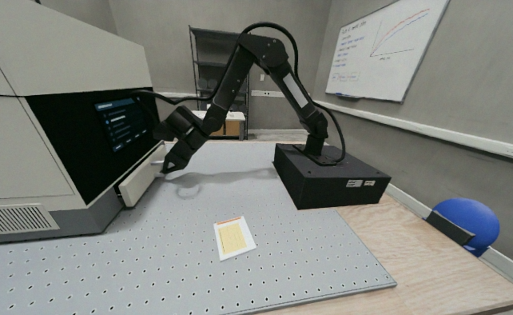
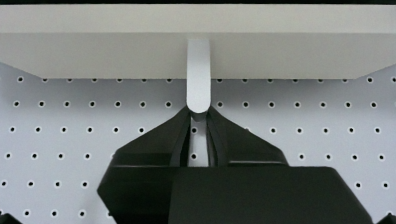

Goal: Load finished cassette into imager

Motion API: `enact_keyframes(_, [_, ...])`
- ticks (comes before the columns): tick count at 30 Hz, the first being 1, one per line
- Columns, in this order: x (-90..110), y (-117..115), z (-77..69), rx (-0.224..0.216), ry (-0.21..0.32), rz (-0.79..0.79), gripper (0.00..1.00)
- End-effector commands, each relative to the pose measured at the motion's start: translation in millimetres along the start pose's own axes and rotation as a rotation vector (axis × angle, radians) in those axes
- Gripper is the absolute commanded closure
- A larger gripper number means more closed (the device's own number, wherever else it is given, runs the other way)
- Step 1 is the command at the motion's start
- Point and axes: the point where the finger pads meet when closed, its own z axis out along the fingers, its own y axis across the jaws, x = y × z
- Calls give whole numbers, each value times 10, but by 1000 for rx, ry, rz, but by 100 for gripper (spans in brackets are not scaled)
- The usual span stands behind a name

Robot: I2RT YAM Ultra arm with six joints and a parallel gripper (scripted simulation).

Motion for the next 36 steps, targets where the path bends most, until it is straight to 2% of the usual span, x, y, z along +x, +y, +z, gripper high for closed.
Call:
enact_keyframes(1, [-237, -63, -111, 13, -39, 2, 100])
enact_keyframes(23, [-237, -63, -111, 13, -39, 2, 100])
enact_keyframes(24, [-300, -65, -124, 16, -20, 4, 100])
enact_keyframes(28, [-262, -38, -163, 14, 113, 9, 100])
enact_keyframes(35, [-212, -38, -207, 14, 117, 9, 100])
enact_keyframes(36, [11, -31, -216, 13, 160, 7, 100])
